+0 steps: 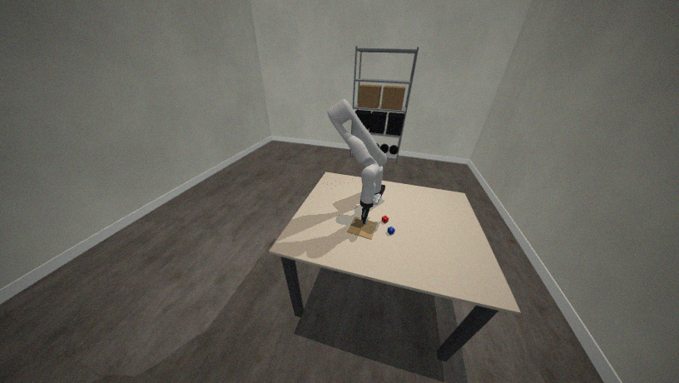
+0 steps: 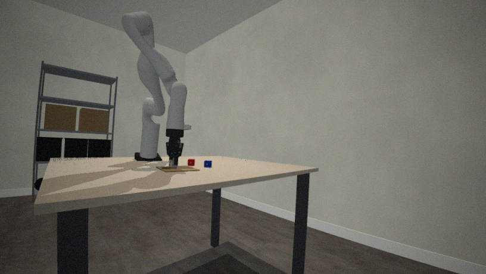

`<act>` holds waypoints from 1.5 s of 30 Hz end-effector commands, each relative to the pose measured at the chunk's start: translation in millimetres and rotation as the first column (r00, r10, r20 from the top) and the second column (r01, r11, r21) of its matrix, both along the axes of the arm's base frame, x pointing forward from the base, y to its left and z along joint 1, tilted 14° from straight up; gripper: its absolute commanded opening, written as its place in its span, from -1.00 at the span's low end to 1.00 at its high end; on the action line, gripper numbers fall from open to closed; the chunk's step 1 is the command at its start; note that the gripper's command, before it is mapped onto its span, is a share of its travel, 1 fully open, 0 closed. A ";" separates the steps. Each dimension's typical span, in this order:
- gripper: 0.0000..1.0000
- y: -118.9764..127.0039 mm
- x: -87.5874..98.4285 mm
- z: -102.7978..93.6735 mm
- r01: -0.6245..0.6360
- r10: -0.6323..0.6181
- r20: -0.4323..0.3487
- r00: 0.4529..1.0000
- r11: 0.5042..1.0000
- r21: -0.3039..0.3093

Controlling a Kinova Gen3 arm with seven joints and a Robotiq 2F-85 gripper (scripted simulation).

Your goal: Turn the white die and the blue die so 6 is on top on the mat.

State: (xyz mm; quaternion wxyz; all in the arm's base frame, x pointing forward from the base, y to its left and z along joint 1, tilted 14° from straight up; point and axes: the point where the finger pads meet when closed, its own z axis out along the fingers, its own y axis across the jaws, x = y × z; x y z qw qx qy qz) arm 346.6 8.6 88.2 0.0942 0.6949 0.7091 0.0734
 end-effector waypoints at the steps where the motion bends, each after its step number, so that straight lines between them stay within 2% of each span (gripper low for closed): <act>1: -0.15 1.0 0.0 -0.7 0.001 -0.001 0.000 1.000 1.000 0.003; 3: -0.15 1.0 0.0 -0.7 0.001 -0.001 0.000 1.000 1.000 0.003; 4: -0.07 1.0 0.0 -0.7 0.001 -0.001 0.000 1.000 1.000 0.003; 20: -0.07 1.0 -0.1 0.1 0.001 -0.001 0.000 1.000 1.000 0.003; 31: -0.07 1.2 -2.2 8.5 0.001 -0.001 0.000 1.000 1.000 0.003; 45: -0.07 2.0 -10.2 41.4 0.001 -0.001 0.000 1.000 1.000 0.003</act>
